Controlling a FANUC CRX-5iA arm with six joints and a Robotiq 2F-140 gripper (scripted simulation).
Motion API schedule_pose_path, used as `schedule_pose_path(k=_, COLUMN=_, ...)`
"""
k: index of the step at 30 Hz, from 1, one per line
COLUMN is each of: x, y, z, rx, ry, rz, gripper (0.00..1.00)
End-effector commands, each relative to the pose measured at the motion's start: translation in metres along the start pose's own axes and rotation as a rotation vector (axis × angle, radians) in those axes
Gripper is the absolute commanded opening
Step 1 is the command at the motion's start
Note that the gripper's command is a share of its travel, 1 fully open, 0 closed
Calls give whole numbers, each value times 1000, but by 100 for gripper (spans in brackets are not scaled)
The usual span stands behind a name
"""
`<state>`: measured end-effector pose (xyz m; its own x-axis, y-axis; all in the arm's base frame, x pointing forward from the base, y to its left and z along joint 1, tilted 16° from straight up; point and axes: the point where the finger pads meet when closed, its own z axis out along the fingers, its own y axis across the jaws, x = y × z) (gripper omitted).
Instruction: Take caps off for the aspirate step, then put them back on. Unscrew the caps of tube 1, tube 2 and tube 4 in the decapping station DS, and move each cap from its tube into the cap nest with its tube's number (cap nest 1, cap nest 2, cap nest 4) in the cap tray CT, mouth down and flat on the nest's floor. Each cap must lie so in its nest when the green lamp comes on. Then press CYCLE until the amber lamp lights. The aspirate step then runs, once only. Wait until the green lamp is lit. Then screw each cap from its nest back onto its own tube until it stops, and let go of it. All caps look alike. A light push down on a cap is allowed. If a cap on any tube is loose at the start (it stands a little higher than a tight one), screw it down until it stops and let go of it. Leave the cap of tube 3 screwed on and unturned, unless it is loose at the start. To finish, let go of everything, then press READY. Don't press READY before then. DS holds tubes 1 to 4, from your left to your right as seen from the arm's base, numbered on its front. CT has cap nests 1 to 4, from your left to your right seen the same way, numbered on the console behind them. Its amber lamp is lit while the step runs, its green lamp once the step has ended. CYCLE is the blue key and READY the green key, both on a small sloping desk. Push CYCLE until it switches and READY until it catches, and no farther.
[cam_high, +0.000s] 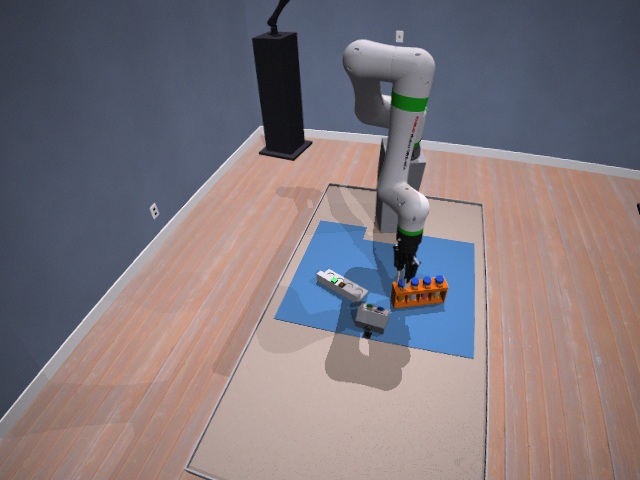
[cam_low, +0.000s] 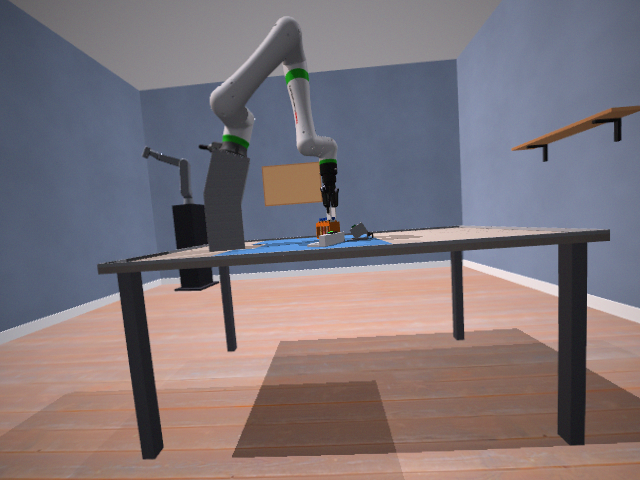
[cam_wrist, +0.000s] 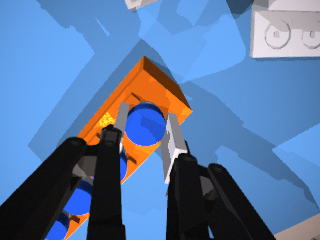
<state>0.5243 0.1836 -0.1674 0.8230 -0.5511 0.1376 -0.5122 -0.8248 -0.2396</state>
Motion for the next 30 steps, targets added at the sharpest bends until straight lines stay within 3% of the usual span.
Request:
schedule_pose_path(k=1, x=0, y=0, z=0, rx=2, ry=0, rz=50, gripper=0)
schedule_pose_path(k=14, x=0, y=0, z=1, rx=2, ry=0, rz=700, gripper=0)
schedule_pose_path(k=16, x=0, y=0, z=1, rx=2, ry=0, rz=700, gripper=0)
schedule_pose_path(k=21, x=0, y=0, z=1, rx=2, ry=-1, rz=950, gripper=0)
schedule_pose_path(k=27, x=0, y=0, z=1, rx=2, ry=-1, rz=962, gripper=0)
schedule_pose_path(k=28, x=0, y=0, z=1, rx=2, ry=-1, rz=962, gripper=35)
schedule_pose_path(k=30, x=0, y=0, z=1, rx=2, ry=-1, rz=962, gripper=35)
